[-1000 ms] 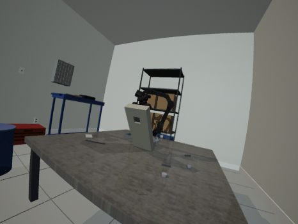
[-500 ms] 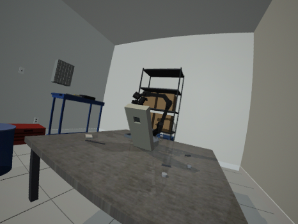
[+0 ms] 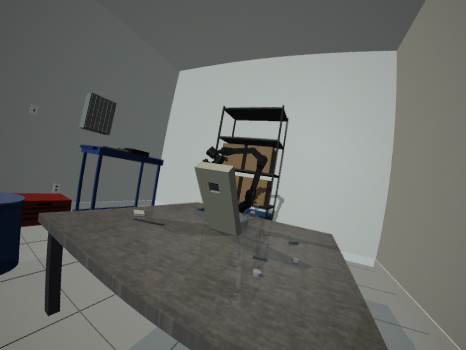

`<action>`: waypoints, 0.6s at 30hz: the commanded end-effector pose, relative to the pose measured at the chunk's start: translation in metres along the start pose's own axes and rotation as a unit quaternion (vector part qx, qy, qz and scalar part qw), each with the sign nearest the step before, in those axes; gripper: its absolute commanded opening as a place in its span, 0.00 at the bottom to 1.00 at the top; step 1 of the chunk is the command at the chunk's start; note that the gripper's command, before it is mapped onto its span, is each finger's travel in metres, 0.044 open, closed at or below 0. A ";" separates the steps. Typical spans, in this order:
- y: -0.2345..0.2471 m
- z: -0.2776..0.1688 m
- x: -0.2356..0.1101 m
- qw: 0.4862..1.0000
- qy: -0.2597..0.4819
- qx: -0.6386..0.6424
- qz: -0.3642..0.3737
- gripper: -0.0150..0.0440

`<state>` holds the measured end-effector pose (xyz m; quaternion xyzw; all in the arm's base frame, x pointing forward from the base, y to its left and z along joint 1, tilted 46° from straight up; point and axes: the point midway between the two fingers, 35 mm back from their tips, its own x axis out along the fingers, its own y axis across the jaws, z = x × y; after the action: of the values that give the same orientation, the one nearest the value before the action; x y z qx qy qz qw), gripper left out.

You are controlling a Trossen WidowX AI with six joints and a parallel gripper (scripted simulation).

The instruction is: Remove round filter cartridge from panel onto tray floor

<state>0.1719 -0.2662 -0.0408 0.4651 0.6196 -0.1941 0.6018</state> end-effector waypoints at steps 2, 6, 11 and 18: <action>-0.005 0.002 0.002 1.000 -0.006 0.016 -0.008 0.25; -0.027 -0.003 0.012 0.999 -0.008 0.043 -0.024 0.25; -0.066 -0.019 0.031 0.993 -0.012 0.098 -0.057 0.25; -0.115 -0.050 0.057 0.979 -0.013 0.175 -0.102 0.25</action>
<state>0.0875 -0.2687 -0.1031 0.4887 0.6156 -0.3258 0.5255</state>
